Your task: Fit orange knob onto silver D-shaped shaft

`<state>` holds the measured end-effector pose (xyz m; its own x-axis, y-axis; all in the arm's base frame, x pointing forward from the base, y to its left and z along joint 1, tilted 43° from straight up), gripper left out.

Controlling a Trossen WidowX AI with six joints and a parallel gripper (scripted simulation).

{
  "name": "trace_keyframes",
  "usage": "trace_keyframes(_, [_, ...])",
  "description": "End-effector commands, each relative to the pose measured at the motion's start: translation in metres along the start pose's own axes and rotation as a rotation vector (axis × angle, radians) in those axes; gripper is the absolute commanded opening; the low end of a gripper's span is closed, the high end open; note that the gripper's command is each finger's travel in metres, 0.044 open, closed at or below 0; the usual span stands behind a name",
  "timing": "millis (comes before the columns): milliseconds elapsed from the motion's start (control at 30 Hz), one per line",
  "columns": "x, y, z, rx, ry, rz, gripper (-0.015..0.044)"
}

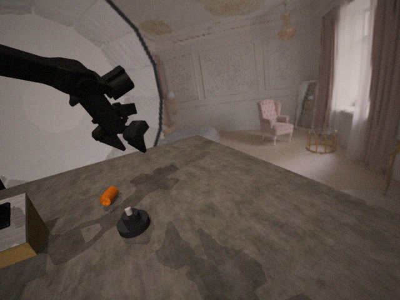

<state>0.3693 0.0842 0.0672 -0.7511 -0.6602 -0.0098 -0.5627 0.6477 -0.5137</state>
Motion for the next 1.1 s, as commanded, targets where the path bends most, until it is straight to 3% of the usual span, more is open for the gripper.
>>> trace_keyframes(0, [0.028, 0.057, 0.033, -0.038, 0.213, -0.173, 0.044])
trace_keyframes(133, [0.061, 0.103, 0.054, -0.042, 0.419, -0.363, 0.044])
trace_keyframes(233, [0.077, 0.113, 0.056, -0.039, 0.474, -0.416, 0.044])
trace_keyframes(1067, [0.098, 0.113, 0.091, -0.037, 0.479, -0.42, 0.044])
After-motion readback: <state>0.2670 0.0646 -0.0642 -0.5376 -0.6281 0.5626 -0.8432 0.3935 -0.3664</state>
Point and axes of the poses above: the point midway between the two fingers, 35 mm back from their tips, its own z axis out along the fingers, its own y axis across the jaws, x = y × z, the point moved 2 cm from there along -z, back along the fingers, and after that the axes turned 2 degrees about z, right-handed, at the moved point
